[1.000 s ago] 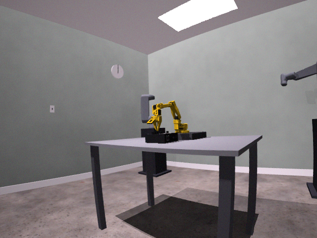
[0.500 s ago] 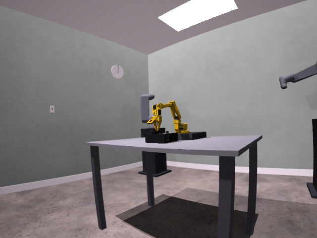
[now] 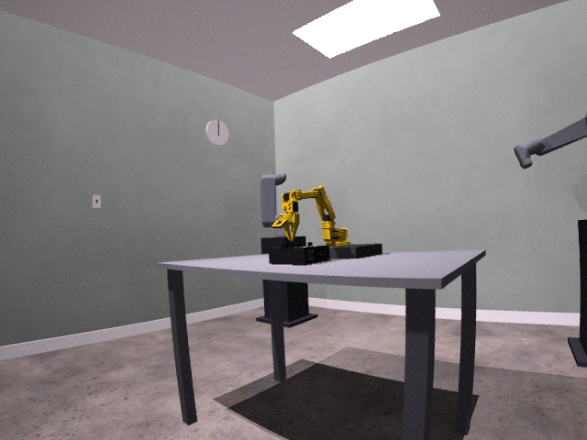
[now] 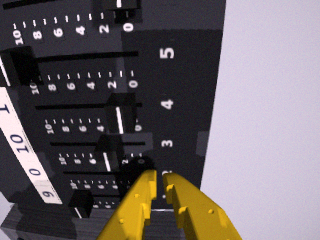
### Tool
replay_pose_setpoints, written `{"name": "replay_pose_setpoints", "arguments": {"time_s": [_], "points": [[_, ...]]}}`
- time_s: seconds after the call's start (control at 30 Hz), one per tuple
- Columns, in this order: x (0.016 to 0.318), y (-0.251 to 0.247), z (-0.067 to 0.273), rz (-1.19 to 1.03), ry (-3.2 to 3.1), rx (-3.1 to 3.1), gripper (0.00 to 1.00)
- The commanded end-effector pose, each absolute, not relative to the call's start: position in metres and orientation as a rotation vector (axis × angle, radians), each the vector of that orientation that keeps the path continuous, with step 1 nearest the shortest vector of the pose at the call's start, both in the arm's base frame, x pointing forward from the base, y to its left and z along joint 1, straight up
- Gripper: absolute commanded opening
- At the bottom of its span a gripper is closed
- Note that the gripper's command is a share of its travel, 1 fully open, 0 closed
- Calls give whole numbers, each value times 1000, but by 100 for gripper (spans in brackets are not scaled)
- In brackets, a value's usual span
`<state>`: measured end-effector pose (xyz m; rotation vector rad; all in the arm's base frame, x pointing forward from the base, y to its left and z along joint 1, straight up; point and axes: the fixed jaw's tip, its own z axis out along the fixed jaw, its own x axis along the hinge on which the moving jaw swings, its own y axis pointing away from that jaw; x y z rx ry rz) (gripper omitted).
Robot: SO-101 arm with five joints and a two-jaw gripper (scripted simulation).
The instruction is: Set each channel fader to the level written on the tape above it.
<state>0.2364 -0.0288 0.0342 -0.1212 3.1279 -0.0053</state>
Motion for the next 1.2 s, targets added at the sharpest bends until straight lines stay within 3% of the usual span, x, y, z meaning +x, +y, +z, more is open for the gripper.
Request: {"name": "replay_pose_setpoints", "arguments": {"time_s": [0.0,1.17], "points": [[235,-30,33,0,3139,-126,0],[234,-30,15,0,3138,-126,0]]}}
